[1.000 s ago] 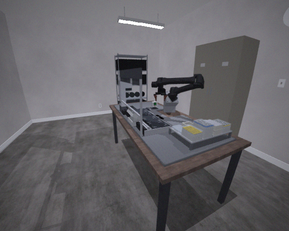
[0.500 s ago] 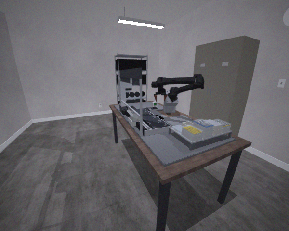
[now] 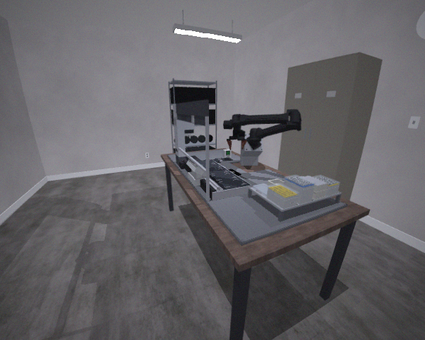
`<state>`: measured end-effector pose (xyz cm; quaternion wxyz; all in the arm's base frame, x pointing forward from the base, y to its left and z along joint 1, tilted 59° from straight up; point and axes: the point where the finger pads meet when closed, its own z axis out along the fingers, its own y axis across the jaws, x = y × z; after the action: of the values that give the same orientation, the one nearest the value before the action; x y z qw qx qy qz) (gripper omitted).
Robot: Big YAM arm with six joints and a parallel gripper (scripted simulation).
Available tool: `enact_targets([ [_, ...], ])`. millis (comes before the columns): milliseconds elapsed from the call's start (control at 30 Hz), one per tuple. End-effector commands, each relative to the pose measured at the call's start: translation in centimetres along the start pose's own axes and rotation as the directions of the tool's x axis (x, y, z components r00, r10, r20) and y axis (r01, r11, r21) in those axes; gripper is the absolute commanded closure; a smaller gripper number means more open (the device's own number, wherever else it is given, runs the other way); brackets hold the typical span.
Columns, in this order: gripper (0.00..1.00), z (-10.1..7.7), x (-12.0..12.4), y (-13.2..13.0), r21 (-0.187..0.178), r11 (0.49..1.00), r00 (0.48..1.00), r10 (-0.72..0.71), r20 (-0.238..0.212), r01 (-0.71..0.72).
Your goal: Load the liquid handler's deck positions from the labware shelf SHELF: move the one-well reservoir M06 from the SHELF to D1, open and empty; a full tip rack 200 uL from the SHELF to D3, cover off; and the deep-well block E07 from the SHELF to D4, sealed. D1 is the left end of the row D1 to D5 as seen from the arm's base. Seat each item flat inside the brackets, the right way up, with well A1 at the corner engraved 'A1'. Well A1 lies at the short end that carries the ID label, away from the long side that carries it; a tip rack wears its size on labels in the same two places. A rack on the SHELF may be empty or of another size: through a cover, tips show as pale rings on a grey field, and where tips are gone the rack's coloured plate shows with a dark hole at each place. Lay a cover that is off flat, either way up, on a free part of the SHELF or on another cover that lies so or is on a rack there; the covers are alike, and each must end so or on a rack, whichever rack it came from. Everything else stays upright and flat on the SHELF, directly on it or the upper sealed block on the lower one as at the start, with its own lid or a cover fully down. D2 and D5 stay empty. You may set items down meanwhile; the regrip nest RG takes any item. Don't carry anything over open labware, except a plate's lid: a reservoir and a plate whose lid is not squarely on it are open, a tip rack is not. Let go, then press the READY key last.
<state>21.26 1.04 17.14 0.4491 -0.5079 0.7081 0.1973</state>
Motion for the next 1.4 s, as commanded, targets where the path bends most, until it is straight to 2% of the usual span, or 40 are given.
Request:
enact_targets([
  [0,0.00,-0.8,-2.3,-0.6,0.014,0.996,0.996,-0.092,-0.008,0.092],
  [67,0.00,-0.5,-2.5,-0.1,0.007,0.996,0.996,-0.091,-0.004,0.091],
  [300,0.00,-0.8,-6.3,0.1,0.023,0.976,0.977,-0.214,-0.010,0.214],
  [533,0.00,-0.8,-9.9,1.0,0.025,0.976,0.976,-0.217,-0.010,0.217],
  [600,0.00,-0.8,-9.9,1.0,0.025,0.976,0.976,-0.217,-0.010,0.217],
  [633,0.00,-0.3,-9.6,1.7,0.012,0.981,0.981,-0.195,-0.006,0.195],
  [667,0.00,-0.8,-10.9,1.3,0.026,0.976,0.976,-0.217,-0.008,0.217],
  [1100,0.00,-1.2,-17.9,2.9,0.036,0.975,0.975,-0.221,0.010,0.221],
  [1167,0.00,-1.2,-17.9,2.9,0.036,0.975,0.975,-0.221,0.010,0.221],
  [1200,0.00,-0.5,-17.2,3.4,0.018,0.980,0.980,-0.198,0.006,0.198],
  [1233,0.00,-1.3,-18.9,3.2,0.037,0.975,0.975,-0.221,0.014,0.221],
  [1367,0.00,-1.5,-21.1,3.7,0.040,0.975,0.975,-0.221,0.021,0.220],
])
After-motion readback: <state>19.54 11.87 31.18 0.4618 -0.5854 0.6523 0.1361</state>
